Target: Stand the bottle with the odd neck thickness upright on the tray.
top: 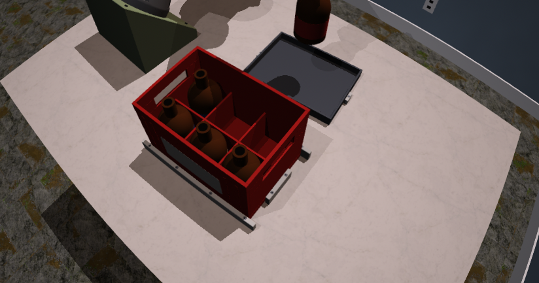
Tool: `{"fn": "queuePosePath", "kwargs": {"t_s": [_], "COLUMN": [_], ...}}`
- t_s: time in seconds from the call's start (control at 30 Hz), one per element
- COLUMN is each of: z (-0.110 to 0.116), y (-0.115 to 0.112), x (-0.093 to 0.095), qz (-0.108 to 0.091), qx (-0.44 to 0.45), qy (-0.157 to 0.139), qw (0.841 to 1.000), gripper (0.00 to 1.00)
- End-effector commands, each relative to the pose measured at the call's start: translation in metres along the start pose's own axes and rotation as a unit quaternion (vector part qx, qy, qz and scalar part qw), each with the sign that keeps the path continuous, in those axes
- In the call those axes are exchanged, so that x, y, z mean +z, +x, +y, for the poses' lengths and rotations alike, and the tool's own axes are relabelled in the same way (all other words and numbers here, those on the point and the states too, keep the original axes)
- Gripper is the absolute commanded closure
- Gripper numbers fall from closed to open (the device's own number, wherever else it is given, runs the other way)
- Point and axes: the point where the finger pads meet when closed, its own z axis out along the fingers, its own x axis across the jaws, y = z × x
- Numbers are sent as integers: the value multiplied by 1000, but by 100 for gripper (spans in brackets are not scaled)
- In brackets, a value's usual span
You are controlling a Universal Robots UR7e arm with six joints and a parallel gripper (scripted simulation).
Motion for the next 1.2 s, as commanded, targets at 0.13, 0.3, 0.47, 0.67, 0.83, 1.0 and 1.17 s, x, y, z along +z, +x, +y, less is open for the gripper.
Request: {"fn": "queuePosePath", "kwargs": {"t_s": [0.13,0.3,0.47,0.67,0.83,1.0,1.17], "z": [0,0,0,0,0,0,0], "y": [0,1,1,1,1,1,1], "x": [18,33,49,65,77,90,100], "qz": [1,1,1,1,1,1,1], "qx": [0,0,0,0,0,0,0], "qy": [0,0,0,0,0,0,0], "qw": [1000,1000,1000,1000,1000,1000,1000], "gripper": [100,100,100,100,100,100,100]}}
